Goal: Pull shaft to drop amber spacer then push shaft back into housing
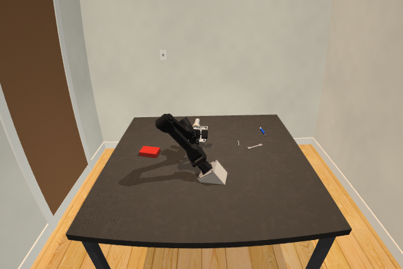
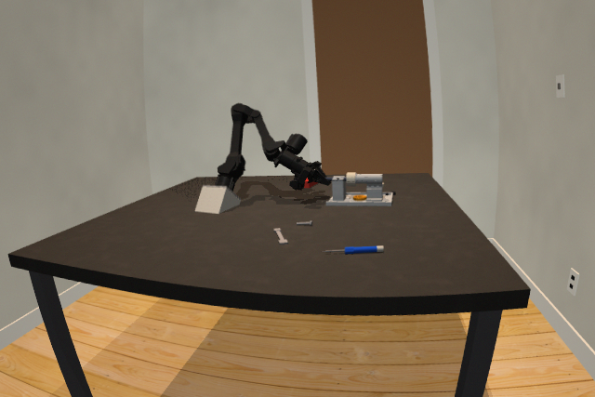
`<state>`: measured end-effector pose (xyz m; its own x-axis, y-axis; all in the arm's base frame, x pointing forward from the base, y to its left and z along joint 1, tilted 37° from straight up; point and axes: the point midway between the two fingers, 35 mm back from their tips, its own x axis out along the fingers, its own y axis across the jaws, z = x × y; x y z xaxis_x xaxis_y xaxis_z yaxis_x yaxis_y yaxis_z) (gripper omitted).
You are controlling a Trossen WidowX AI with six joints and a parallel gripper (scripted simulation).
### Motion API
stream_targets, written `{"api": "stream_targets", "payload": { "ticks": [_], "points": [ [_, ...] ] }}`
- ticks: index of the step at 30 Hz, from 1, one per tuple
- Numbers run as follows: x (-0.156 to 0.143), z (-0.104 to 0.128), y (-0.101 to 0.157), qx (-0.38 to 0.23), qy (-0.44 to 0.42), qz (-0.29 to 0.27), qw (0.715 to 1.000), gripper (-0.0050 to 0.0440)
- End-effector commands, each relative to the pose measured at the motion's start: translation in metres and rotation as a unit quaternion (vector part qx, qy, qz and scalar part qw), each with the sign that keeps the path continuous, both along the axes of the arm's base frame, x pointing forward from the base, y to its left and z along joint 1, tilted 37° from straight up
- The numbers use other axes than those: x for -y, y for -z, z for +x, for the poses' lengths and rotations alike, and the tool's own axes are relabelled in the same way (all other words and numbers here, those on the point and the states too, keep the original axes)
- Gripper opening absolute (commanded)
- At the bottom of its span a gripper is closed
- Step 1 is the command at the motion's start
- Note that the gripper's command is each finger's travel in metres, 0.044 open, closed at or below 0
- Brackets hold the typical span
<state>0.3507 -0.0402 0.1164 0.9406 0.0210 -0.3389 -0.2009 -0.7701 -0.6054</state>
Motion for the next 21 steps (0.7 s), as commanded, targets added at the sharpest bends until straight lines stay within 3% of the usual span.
{"api": "stream_targets", "payload": {
  "ticks": [1,21],
  "points": [
    [0.0042,0.0025,-0.0028,0.003,0.007,-0.003,1.000,0.0000],
    [0.0057,0.0065,-0.0030,0.003,0.007,-0.003,1.000,0.0000]
  ]
}}
